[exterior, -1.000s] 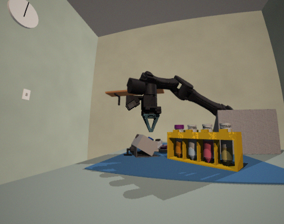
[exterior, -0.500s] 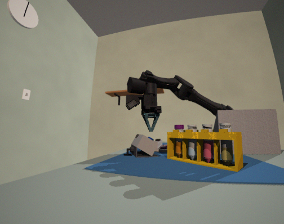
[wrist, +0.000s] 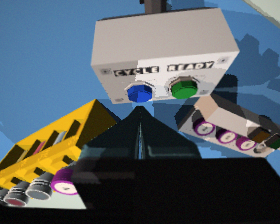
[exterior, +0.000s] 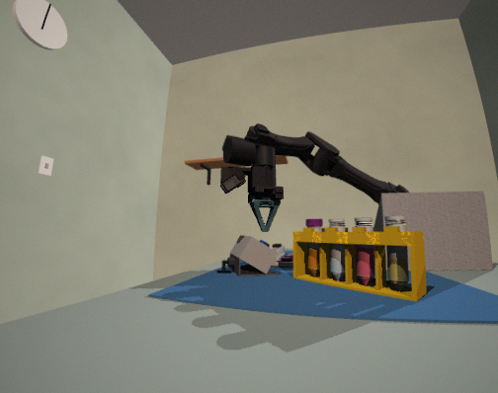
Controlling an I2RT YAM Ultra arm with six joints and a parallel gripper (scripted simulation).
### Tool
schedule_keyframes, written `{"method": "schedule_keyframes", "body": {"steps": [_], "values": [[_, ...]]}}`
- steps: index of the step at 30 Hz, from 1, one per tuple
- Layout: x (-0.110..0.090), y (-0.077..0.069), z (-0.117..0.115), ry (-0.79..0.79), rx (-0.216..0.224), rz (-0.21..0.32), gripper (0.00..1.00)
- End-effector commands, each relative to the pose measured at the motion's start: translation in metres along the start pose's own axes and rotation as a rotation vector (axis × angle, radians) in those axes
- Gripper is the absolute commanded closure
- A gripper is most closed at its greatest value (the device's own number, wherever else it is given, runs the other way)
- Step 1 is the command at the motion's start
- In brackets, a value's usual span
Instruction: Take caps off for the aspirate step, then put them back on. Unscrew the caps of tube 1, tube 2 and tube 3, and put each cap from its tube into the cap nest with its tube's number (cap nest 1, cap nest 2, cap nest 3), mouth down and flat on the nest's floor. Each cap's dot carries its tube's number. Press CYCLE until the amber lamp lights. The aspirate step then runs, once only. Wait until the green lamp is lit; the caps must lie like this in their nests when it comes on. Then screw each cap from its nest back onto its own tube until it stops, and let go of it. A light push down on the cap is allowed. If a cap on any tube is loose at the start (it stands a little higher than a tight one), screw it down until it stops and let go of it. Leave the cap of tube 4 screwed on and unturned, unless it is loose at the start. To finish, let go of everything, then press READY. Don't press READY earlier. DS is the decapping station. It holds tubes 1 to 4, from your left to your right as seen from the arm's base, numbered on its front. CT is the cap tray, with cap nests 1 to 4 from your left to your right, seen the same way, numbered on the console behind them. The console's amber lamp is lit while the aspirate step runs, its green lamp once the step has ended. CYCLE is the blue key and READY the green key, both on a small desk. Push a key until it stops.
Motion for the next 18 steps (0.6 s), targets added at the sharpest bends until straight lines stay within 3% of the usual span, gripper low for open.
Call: {"method": "schedule_keyframes", "body": {"steps": [1, 4, 18], "values": [[0.0041, -0.0056, 0.0042, -0.004, -0.006, -0.033, 1.00], [0.0043, 0.0004, 0.0041, -0.004, -0.006, -0.033, 1.00], [0.0042, 0.0008, 0.0035, -0.004, -0.006, -0.033, 1.00]]}}
Point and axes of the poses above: the point where the finger pads meet when closed, its own y axis out along the fingers, its own z axis across the jaws, x = y × z, the point moved 1 cm from there along -y, back along the fingers, and after that the axes turned 7 degrees about -y, right-handed, at the moved point
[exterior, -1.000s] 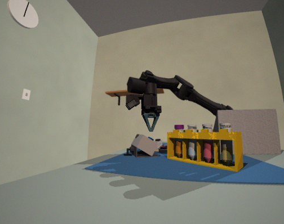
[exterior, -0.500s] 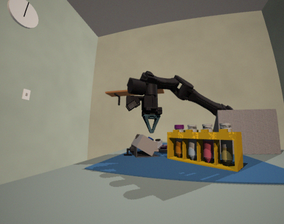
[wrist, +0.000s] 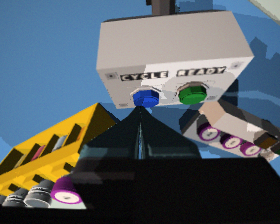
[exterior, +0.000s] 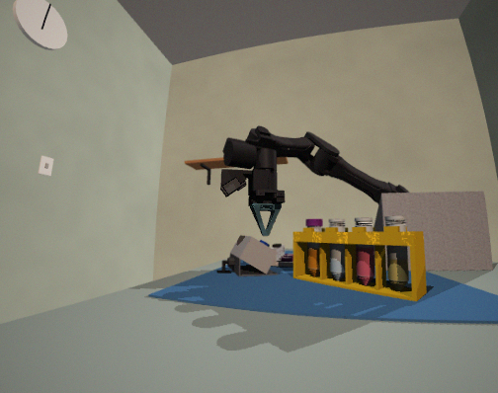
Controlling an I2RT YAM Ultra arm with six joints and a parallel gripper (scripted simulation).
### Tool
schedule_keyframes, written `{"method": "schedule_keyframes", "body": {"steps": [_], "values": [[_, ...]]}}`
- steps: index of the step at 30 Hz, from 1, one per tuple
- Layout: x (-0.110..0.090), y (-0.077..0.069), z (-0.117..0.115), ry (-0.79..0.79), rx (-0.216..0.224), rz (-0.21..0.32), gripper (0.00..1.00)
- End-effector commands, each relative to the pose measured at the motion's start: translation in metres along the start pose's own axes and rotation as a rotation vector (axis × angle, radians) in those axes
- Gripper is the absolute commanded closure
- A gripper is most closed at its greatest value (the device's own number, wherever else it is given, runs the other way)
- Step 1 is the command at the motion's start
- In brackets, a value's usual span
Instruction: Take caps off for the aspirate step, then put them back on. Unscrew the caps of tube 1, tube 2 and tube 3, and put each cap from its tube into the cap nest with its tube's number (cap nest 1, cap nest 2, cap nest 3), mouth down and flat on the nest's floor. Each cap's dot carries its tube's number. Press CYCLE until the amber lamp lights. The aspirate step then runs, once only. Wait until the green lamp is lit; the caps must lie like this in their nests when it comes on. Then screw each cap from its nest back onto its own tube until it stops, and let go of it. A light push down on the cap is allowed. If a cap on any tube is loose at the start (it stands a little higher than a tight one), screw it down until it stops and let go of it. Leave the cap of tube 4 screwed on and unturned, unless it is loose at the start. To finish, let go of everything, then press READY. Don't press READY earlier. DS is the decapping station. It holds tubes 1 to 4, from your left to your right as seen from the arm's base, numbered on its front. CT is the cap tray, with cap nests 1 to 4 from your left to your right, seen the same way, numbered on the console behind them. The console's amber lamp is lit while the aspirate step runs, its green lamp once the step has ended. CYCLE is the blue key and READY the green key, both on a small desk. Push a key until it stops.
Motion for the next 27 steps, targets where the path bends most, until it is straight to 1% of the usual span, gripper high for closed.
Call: {"method": "schedule_keyframes", "body": {"steps": [1, 27], "values": [[0.0032, -0.0084, -0.0025, 0.007, -0.003, -0.023, 1.00], [0.0025, -0.0080, -0.0073, 0.007, -0.003, -0.023, 1.00]]}}
Point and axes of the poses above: the point where the finger pads meet when closed, its own y axis out along the fingers, its own z axis across the jaws, x = y × z, the point moved 1 cm from there along -y, back along the fingers, and after that the axes turned 7 degrees about -y, right-handed, at the moved point
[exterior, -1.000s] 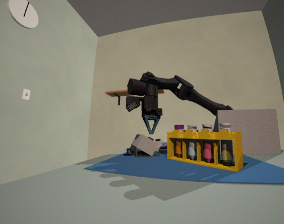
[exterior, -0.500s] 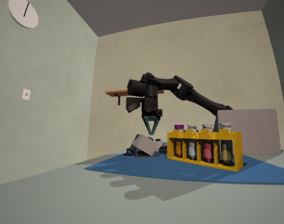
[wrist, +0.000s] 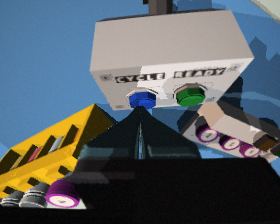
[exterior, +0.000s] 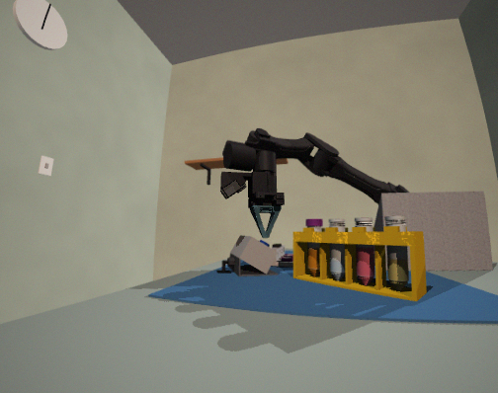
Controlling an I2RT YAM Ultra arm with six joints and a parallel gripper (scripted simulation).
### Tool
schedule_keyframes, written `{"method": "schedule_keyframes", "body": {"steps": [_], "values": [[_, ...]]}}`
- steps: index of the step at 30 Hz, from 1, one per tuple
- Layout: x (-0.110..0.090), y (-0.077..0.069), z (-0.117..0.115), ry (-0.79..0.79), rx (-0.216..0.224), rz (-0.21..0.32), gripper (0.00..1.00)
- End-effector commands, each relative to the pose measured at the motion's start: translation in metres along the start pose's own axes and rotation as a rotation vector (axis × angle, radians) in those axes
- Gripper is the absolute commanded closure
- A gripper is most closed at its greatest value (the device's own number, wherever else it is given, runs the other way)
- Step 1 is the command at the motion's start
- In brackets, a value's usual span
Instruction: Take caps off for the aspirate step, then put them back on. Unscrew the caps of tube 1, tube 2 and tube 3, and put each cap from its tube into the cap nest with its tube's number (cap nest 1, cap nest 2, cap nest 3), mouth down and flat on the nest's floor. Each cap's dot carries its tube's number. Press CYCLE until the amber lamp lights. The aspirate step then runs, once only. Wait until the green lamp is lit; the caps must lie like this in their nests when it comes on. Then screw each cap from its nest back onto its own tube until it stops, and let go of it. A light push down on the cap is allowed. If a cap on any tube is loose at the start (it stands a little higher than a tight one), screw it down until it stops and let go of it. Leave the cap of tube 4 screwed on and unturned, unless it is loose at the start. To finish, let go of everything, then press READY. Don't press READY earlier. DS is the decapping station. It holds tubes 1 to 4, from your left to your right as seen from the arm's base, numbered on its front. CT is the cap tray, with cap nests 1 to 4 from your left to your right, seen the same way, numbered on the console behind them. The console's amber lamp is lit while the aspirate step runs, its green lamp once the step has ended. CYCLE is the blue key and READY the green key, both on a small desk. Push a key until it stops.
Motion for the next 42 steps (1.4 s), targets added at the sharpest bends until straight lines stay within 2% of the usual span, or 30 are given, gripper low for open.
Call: {"method": "schedule_keyframes", "body": {"steps": [1, 31, 42], "values": [[0.0032, -0.0127, -0.0043, 0.008, -0.004, -0.029, 1.00], [0.0029, -0.0115, -0.0065, 0.008, -0.004, -0.029, 1.00], [0.0031, -0.0054, -0.0065, 0.008, -0.004, -0.029, 1.00]]}}
Point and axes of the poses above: the point where the finger pads meet when closed, its own y axis out along the fingers, its own z axis across the jaws, x = y × z, the point moved 1 cm from there along -y, back along the fingers, and after that the axes turned 7 degrees about -y, right-handed, at the moved point
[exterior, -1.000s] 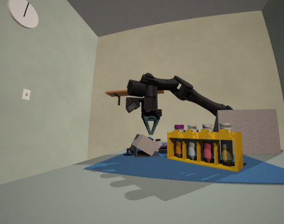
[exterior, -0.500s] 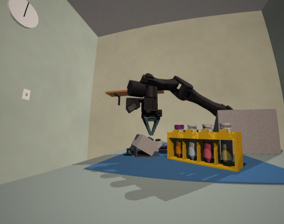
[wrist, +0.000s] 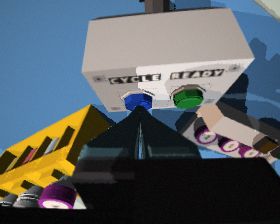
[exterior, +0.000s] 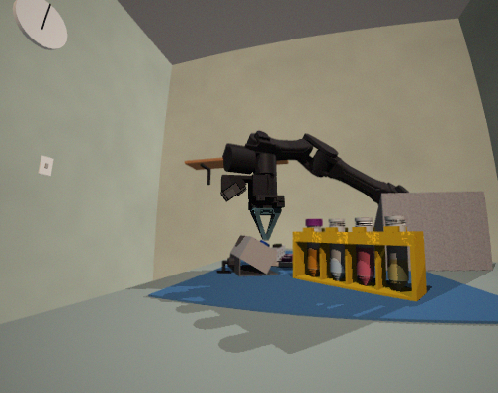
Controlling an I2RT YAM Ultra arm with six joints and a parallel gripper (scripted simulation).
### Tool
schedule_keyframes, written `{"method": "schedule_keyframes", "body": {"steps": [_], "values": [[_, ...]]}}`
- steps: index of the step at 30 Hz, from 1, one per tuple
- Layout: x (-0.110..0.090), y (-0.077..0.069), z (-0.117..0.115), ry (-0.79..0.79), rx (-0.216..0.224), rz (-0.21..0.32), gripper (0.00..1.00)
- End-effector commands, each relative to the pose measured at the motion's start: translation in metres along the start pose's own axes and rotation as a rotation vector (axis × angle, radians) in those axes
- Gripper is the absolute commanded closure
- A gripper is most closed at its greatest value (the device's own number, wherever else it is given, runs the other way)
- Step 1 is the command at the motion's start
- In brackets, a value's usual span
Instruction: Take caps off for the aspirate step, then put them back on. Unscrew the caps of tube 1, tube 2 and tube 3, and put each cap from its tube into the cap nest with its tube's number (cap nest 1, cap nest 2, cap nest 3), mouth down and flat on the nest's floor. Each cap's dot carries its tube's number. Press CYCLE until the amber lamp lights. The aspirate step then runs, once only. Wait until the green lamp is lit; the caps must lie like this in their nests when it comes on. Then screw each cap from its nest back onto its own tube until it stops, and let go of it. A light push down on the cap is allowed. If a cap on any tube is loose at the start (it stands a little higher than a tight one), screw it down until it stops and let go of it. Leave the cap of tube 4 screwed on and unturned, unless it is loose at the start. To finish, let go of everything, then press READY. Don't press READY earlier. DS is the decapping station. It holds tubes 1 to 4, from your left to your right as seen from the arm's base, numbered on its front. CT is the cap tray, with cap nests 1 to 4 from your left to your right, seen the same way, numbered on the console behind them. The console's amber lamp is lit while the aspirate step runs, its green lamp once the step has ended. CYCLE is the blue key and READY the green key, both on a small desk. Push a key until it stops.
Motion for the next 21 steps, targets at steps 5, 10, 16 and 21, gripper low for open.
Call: {"method": "schedule_keyframes", "body": {"steps": [5, 10, 16, 21], "values": [[0.0049, -0.0075, -0.0028, 0.010, -0.004, -0.032, 1.00], [0.0050, -0.0042, -0.0028, 0.010, -0.004, -0.032, 1.00], [0.0051, -0.0024, -0.0028, 0.010, -0.004, -0.032, 1.00], [0.0051, -0.0024, -0.0028, 0.010, -0.004, -0.032, 1.00]]}}
Point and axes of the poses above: the point where the finger pads meet when closed, its own y axis out along the fingers, its own z axis across the jaws, x = y × z, the point moved 1 cm from there along -y, back along the fingers, and after that the axes turned 7 degrees about -y, right-handed, at the moved point
